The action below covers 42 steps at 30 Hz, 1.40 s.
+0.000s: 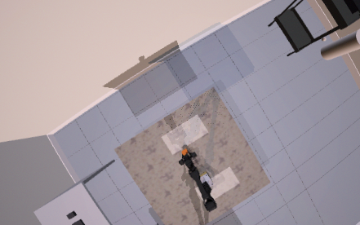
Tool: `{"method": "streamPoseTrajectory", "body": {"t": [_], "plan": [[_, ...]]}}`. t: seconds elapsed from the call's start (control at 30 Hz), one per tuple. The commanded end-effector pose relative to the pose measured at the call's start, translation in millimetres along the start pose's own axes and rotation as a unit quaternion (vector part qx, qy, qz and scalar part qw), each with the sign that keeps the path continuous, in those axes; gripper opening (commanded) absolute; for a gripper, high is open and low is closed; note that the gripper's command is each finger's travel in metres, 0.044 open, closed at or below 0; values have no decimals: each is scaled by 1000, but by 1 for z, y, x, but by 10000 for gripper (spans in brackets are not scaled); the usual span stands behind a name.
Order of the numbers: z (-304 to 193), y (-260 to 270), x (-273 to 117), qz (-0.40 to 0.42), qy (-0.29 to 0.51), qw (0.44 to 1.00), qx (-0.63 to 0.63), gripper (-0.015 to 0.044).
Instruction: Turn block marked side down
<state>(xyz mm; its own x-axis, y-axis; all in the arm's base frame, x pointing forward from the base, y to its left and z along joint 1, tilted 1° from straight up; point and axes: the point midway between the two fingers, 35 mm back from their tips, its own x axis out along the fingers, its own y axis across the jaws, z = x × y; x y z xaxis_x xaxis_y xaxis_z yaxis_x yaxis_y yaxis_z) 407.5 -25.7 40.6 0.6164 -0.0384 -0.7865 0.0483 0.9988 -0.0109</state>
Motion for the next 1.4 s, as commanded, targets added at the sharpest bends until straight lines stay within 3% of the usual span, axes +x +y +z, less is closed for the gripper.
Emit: {"method": "streamPoseTrajectory", "body": {"t": [0.0,0.63,1.37], "plan": [[-4,1,11,2,-22,1000,-1,0],[-15,1,38,3,-158,987,-1,0],[-28,1,22,3,-282,960,-1,0]]}}
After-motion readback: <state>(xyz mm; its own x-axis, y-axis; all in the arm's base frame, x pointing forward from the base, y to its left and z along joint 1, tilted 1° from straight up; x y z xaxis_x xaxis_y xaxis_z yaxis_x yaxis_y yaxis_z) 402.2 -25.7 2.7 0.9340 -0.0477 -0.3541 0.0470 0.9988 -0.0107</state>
